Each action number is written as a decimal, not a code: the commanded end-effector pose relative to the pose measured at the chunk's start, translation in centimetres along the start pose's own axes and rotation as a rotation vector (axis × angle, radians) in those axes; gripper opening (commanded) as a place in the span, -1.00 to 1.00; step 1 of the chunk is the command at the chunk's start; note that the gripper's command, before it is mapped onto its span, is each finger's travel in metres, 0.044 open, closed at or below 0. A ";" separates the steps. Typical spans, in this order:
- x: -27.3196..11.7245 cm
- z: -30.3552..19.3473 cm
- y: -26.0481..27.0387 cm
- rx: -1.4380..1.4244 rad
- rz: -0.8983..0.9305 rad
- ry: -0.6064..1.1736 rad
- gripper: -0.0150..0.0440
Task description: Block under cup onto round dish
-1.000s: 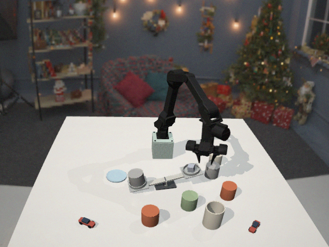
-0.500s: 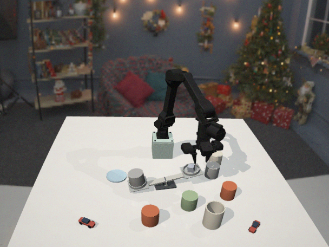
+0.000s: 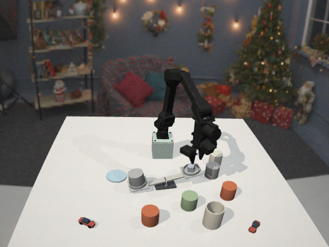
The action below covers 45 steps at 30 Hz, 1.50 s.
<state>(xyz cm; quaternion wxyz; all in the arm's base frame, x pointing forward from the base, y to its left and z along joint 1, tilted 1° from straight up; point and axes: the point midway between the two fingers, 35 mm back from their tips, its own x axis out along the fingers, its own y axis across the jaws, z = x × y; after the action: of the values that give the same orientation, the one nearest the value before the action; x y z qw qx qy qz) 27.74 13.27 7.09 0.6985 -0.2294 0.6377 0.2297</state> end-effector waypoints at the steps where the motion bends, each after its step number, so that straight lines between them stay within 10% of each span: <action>1: 0.0 -0.6 -0.2 -0.115 0.008 0.012 0.39; 45: 4.4 -1.9 -0.9 -0.473 0.025 0.030 0.39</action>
<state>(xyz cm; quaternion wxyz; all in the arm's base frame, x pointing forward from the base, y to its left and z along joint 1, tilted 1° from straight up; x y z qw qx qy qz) 27.43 11.65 3.32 0.6178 -0.3821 0.5762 0.3746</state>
